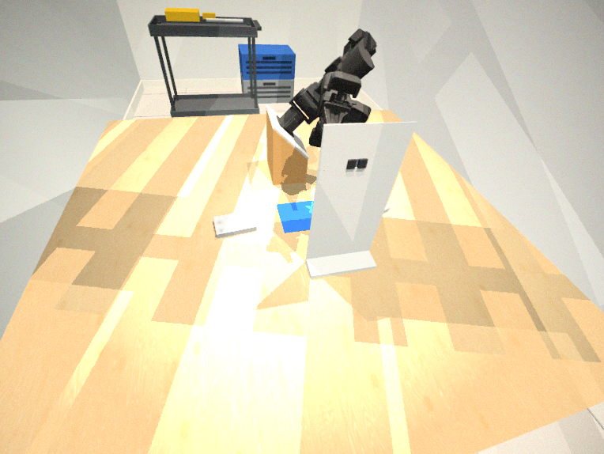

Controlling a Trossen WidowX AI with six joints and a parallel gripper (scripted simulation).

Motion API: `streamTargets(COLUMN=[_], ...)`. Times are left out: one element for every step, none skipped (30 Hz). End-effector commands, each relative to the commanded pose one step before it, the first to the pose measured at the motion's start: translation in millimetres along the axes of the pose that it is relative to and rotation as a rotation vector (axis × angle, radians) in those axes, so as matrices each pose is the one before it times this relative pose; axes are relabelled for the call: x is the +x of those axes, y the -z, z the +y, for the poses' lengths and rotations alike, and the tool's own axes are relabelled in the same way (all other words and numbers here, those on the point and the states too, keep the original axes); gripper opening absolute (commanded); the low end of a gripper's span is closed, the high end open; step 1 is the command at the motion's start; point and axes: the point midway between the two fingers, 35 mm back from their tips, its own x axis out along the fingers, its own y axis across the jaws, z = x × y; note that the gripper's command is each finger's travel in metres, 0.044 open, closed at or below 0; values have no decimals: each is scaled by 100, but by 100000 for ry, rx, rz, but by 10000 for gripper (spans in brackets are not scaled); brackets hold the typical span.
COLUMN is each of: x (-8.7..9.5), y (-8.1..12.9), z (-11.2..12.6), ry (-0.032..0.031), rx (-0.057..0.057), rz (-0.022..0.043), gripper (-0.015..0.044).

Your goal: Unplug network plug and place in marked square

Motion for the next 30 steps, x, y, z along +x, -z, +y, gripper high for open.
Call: streamTargets(x=[505,139,139,138,137,136,135,135,134,133,132,131,130,129,128,127,126,125,124,123,122,121,120,119,118,117,116,115,114,112], y=[152,69,67,65,62,60,58,56,54,52,49,47,45,43,41,38,36,34,32,30,27,25,23,21,19,17,15,12,10,8], z=[519,258,258,258,258,257,257,257,256,256,255,255,255,254,253,253,252,252,251,250,250,249,248,247,247,246,245,244,243,242], ry=[-3606,-1282,-1274,-1265,-1255,-1246,-1236,-1225,-1215,-1203,-1192,-1180,-1168,-1155,-1143,-1129,-1116,-1102,-1088,-1073,-1058,-1043,-1028,-1012,-996,-979,-963,-945,-928,-911], rx=[-3092,-790,-779,-768,-757,-746,-735,-724,-713,-702,-691,-681,-670,-660,-649,-639,-629,-618,-608,-598,-588,-578,-569,-559,-549,-540,-530,-521,-512,-503], rz=[-1148,-336,-355,-373,-392,-410,-428,-446,-464,-482,-500,-517,-535,-552,-569,-585,-602,-618,-634,-650,-666,-681,-697,-711,-726,-740,-755,-768,-782,-795], gripper=[0,0,0,0,0,0,0,0,0,0,0,0,0,0,0,0,0,0,0,0,0,0,0,0,0,0,0,0,0,0])
